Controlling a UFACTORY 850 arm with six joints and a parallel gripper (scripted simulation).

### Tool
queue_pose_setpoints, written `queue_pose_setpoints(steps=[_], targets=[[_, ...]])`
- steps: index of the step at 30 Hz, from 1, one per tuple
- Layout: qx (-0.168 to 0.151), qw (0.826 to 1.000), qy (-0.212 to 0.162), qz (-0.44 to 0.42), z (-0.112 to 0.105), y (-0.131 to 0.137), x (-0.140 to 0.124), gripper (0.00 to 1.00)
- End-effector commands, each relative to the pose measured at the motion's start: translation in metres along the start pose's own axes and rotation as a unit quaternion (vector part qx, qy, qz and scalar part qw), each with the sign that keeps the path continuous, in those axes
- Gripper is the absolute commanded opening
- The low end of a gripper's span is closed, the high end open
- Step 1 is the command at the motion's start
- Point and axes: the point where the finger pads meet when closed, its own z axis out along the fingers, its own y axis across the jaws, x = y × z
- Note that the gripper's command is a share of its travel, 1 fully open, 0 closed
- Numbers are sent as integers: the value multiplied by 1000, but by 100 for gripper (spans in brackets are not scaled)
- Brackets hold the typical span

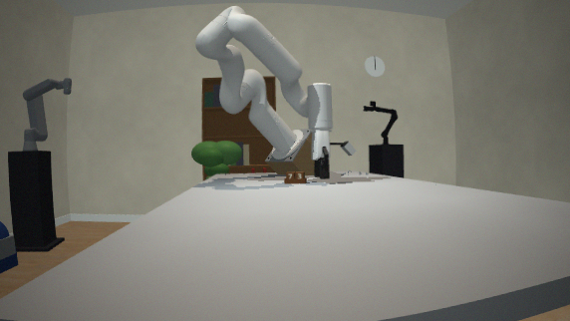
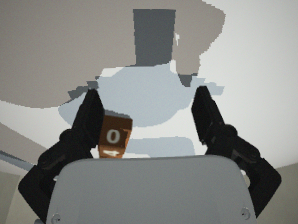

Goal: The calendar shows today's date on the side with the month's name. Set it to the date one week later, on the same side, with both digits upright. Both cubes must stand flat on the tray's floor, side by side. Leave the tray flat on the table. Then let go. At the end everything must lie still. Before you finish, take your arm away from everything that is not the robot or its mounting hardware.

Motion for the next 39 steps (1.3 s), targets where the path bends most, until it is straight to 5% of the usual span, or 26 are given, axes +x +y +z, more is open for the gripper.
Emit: queue_pose_setpoints(steps=[1, 31, 39], targets=[[0, 1000, 0, 0, 0, 0, 0, 100], [0, 1000, 0, 9, -37, 1, -1, 100], [0, 999, 0, 44, -37, 3, -29, 100]])
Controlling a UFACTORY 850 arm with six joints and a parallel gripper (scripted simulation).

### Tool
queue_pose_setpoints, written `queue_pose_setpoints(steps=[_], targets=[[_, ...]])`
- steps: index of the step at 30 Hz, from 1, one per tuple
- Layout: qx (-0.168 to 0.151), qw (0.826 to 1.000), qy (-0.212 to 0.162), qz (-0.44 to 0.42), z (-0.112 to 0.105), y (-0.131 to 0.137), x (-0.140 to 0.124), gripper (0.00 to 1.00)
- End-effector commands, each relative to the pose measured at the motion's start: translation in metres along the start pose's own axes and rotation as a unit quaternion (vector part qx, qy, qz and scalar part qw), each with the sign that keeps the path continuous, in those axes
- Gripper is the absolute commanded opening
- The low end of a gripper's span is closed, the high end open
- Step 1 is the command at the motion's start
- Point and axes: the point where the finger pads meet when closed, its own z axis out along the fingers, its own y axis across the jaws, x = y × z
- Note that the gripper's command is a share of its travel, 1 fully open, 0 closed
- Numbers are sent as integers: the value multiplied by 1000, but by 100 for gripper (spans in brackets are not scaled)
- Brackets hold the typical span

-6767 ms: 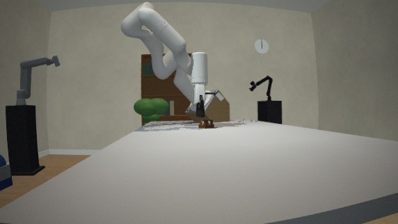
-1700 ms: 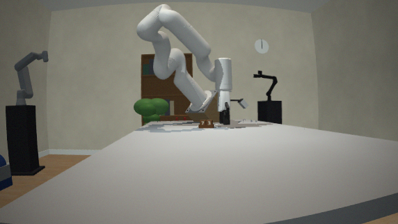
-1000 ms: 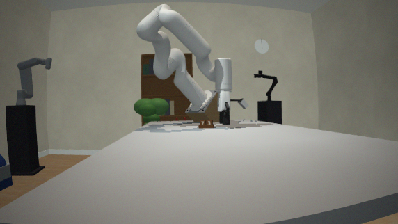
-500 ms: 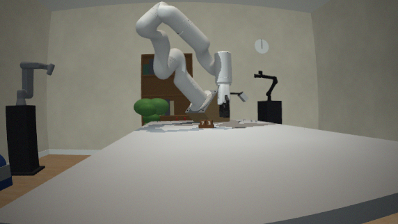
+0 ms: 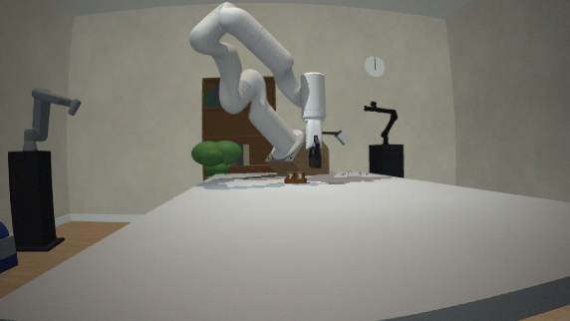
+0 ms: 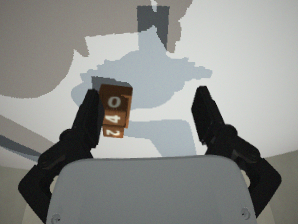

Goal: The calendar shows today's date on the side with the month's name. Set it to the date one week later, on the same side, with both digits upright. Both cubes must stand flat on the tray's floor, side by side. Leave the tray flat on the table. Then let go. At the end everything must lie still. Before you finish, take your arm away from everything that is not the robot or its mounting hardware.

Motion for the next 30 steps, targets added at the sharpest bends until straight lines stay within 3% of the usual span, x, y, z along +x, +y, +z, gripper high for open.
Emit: queue_pose_setpoints(steps=[1, 8, 11, 21, 24, 30], targets=[[-1, 1000, 1, 1, -1, 2, -6, 100], [-1, 999, 1, 43, -1, 2, -10, 100], [-1, 999, 1, 44, -1, 6, -32, 100], [0, 996, 1, 86, -1, 8, -39, 100], [0, 996, 1, 88, -1, 12, -61, 100], [0, 994, 1, 106, -1, 13, -65, 100]])
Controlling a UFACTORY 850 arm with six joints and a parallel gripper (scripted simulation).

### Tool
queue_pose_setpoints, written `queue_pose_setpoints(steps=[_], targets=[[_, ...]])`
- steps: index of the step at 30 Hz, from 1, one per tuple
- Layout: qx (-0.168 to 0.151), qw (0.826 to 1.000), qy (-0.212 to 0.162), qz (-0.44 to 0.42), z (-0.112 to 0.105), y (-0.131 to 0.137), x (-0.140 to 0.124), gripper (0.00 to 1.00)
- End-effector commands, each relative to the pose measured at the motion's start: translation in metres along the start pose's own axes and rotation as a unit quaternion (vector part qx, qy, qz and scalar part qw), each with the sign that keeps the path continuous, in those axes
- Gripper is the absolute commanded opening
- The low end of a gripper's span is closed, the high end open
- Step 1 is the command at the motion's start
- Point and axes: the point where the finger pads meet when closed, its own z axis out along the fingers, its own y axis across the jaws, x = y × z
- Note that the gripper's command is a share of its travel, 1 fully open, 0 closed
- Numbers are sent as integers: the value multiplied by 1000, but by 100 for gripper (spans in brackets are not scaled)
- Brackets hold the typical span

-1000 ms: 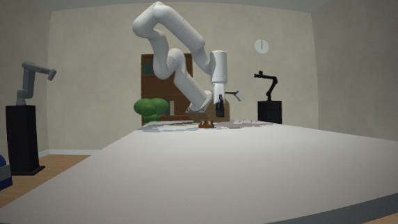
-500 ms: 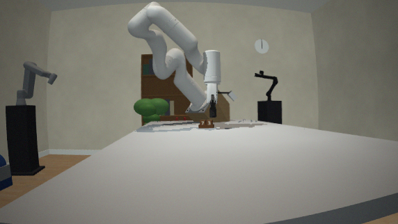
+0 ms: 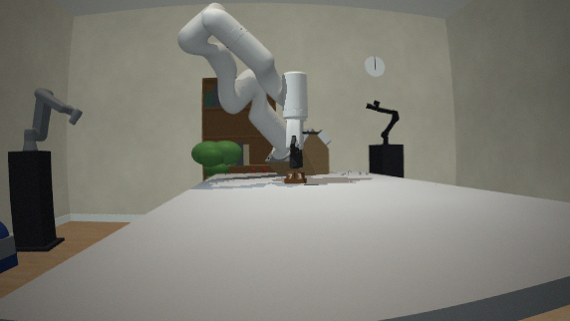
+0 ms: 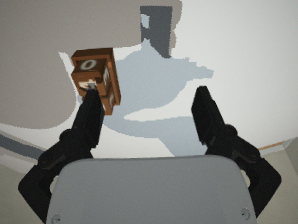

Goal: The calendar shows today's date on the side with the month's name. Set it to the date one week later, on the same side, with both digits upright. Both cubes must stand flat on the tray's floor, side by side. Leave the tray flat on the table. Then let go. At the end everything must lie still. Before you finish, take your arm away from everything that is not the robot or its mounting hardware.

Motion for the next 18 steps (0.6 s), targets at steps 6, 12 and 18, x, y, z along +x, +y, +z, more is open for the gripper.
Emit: queue_pose_setpoints(steps=[6, 12, 18], targets=[[0, 999, 0, 39, 0, 10, -24, 100], [0, 999, 0, 48, 0, 11, -28, 100], [0, 997, 0, 82, 0, 20, -52, 100]])
